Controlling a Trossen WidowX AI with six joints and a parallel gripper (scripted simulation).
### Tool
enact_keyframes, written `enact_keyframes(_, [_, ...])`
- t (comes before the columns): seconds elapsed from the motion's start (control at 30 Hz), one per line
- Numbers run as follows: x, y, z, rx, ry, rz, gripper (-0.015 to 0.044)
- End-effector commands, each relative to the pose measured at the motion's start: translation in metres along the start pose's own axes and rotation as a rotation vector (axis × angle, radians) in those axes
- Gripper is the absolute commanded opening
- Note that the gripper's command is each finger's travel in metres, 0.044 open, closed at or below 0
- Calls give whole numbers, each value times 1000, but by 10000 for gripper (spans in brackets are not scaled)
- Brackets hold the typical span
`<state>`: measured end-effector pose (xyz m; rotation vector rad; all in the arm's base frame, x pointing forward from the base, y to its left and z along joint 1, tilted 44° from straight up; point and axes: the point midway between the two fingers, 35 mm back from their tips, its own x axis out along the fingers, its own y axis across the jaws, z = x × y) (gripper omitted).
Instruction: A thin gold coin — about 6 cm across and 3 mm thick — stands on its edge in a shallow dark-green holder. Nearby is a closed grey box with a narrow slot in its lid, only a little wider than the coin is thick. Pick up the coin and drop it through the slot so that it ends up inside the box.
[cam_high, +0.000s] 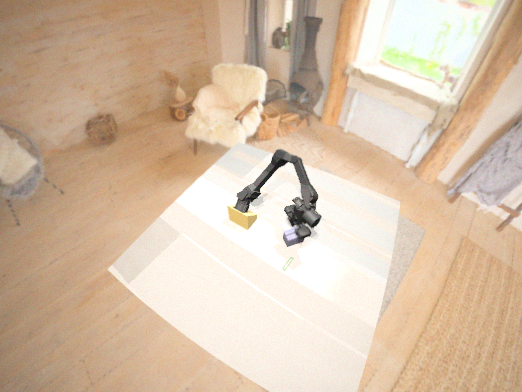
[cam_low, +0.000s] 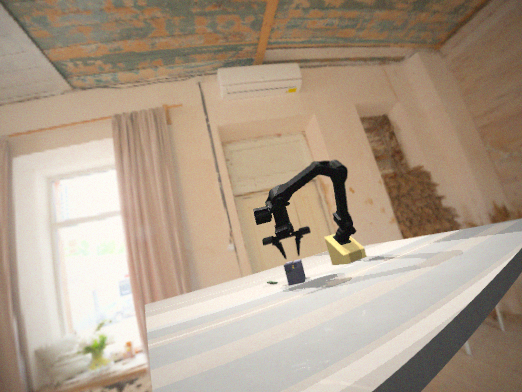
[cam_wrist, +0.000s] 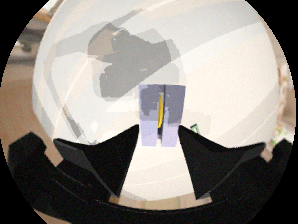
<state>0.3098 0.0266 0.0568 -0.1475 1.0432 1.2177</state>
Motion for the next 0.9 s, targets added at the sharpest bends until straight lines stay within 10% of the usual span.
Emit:
enact_keyframes(0.0, [-13,-3,0,-4,-1,-14,318])
enact_keyframes(0.17, [-34,-1,-1,-2,-1,-10,440])
enact_keyframes(0.87, [-55,2,-1,0,-3,-4,440])
